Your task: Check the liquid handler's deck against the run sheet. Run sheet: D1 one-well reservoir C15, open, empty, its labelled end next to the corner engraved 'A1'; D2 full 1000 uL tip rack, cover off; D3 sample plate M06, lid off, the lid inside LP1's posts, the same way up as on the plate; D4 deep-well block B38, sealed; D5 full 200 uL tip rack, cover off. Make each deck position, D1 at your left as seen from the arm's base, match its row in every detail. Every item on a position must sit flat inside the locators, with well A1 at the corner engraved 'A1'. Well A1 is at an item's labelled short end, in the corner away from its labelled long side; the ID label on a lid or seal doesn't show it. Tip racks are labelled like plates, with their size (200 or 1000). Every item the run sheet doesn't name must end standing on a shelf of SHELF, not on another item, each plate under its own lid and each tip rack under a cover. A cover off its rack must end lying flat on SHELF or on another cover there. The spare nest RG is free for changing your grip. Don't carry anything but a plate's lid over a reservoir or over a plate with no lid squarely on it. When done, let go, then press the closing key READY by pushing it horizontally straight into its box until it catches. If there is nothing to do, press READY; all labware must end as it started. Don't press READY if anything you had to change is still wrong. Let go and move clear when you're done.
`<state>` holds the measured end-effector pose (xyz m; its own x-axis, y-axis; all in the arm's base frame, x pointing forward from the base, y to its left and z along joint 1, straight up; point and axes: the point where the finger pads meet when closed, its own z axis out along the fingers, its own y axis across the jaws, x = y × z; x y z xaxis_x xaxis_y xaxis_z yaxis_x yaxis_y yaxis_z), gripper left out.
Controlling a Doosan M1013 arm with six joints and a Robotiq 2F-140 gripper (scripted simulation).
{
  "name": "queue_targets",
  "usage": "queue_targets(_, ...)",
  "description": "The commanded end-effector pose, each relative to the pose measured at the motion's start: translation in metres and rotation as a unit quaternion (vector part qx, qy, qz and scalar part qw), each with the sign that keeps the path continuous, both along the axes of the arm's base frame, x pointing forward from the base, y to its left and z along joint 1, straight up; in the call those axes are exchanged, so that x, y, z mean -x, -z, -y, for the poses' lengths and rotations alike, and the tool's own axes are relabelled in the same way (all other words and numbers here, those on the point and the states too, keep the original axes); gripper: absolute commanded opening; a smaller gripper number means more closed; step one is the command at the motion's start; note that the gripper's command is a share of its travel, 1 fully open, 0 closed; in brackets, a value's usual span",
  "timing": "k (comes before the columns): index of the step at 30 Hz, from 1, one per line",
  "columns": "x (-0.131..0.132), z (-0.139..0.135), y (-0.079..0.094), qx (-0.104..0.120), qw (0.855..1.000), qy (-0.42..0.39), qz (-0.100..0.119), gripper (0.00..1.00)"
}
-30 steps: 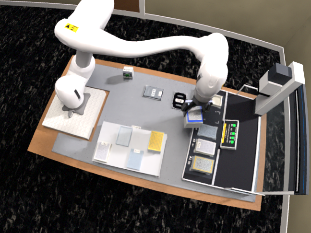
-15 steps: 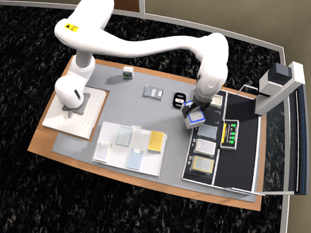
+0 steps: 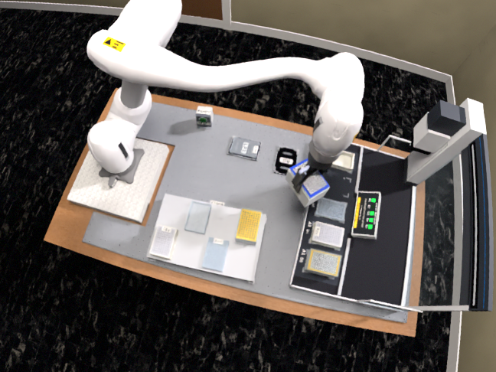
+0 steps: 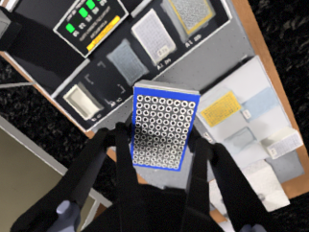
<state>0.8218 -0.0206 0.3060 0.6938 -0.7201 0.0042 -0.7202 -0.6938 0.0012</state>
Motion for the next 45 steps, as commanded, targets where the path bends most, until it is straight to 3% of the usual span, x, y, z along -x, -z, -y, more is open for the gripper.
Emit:
queue_targets(1, -0.0001, -0.0001, -0.0012, -0.001, 0.999, -0.036, 0.001, 0.10)
queue_targets(21, -0.0001, -0.0001, -0.0012, 0.000, 0.981, -0.194, 0.000, 0.10)
queue_targets(36, -0.0001, -0.0001, -0.0012, 0.000, 0.941, -0.339, 0.000, 0.10)
queue_targets(45, -0.0001, -0.0002, -0.0012, 0.000, 0.928, -0.372, 0.000, 0.10)
